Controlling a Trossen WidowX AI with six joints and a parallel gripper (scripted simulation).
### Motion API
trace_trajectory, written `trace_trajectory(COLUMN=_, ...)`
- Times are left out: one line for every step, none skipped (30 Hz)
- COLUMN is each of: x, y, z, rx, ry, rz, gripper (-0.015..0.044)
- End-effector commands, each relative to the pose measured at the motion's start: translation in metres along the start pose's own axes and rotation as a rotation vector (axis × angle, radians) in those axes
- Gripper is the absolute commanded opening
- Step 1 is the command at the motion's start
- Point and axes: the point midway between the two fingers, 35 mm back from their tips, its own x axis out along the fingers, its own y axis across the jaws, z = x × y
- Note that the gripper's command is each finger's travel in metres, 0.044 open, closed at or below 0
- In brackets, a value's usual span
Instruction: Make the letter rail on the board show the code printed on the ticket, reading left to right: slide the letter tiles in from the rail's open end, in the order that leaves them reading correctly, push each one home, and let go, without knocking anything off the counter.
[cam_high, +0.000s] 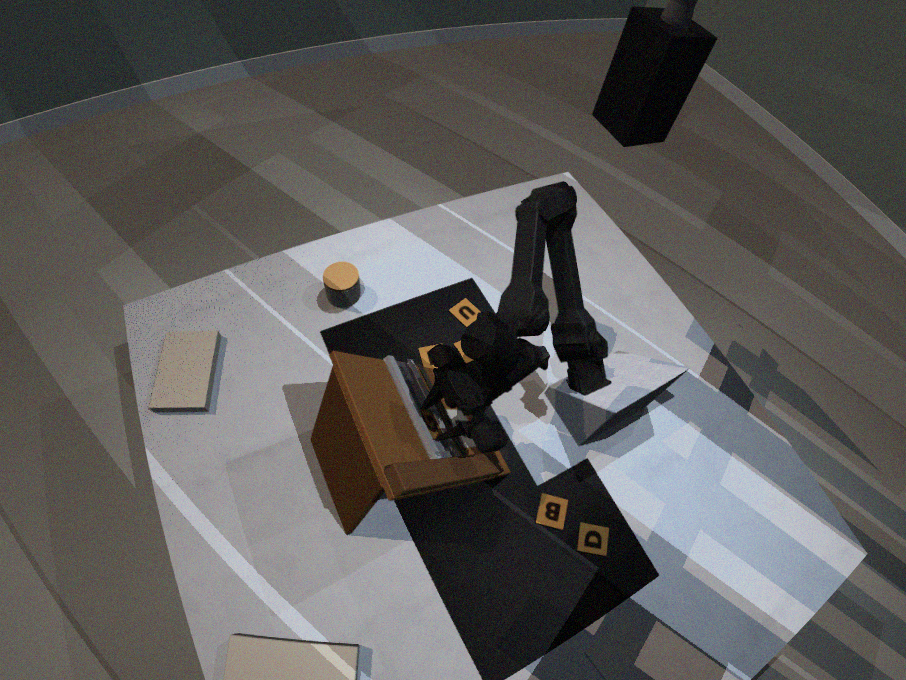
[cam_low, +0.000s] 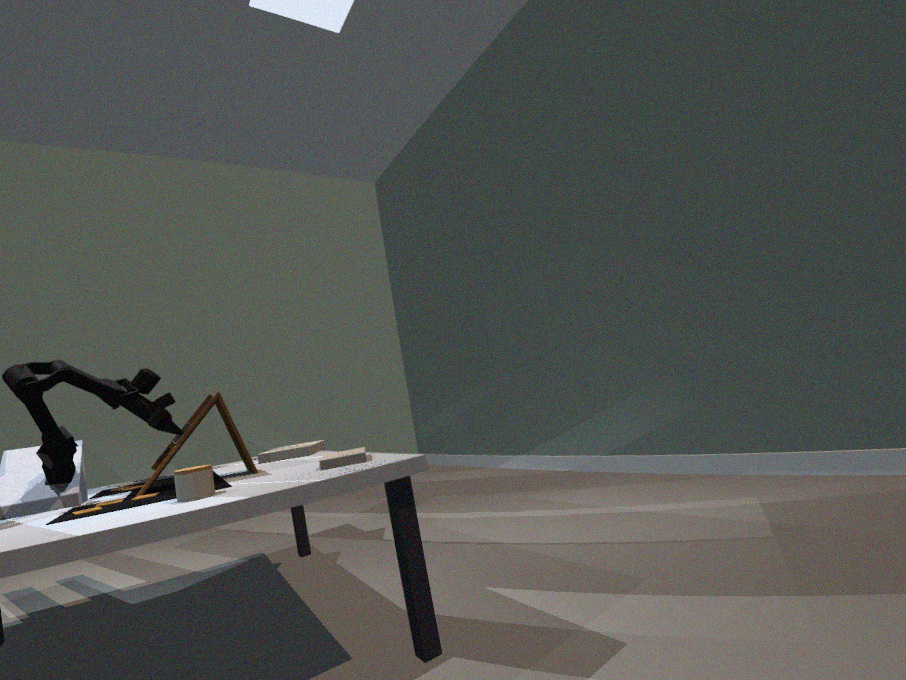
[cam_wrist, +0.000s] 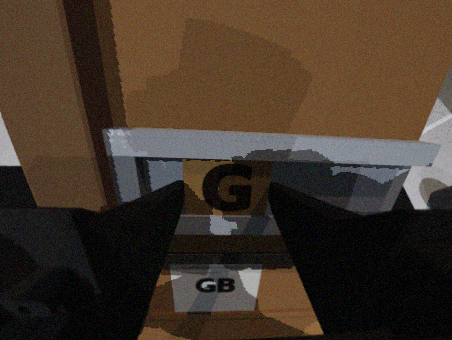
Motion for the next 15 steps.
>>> trace_trajectory(x=0.0003, y=0.0016, z=0.0005, rx=0.006, ry=0.0, rz=-0.006, gripper=0.0)
trace_trajectory(x=0.0003, y=0.0022, z=0.0005, rx=0.006, ry=0.0, rz=-0.006, gripper=0.0)
trace_trajectory(x=0.0003, y=0.0027, z=0.0006, rx=0.006, ry=0.0, rz=-0.006, gripper=0.0)
trace_trajectory(x=0.0003, y=0.0033, z=0.0006, rx=0.006, ry=0.0, rz=-0.005, gripper=0.0)
trace_trajectory(x=0.0003, y=0.0039, z=0.0007, rx=0.006, ry=0.0, rz=-0.005, gripper=0.0)
trace_trajectory(x=0.0003, y=0.0044, z=0.0007, rx=0.006, ry=0.0, rz=-0.005, gripper=0.0)
trace_trajectory(x=0.0003, y=0.005, z=0.0007, rx=0.006, ry=0.0, rz=-0.005, gripper=0.0)
trace_trajectory(x=0.0003, y=0.0055, z=0.0008, rx=0.006, ry=0.0, rz=-0.005, gripper=0.0)
trace_trajectory(x=0.0002, y=0.0061, z=0.0008, rx=0.006, ry=0.0, rz=-0.005, gripper=0.0)
trace_trajectory(x=0.0002, y=0.0066, z=0.0009, rx=0.006, ry=0.0, rz=-0.005, gripper=0.0)
trace_trajectory(x=0.0002, y=0.0072, z=0.0009, rx=0.006, ry=0.0, rz=-0.005, gripper=0.0)
trace_trajectory(x=0.0002, y=0.0078, z=0.001, rx=0.006, ry=0.0, rz=-0.005, gripper=0.0)
trace_trajectory(x=0.0002, y=0.0083, z=0.001, rx=0.006, ry=0.0, rz=-0.005, gripper=0.0)
trace_trajectory(x=0.0002, y=0.0089, z=0.001, rx=0.006, ry=0.0, rz=-0.005, gripper=0.0)
trace_trajectory(x=0.0002, y=0.0094, z=0.0011, rx=0.006, ry=0.0, rz=-0.005, gripper=0.0)
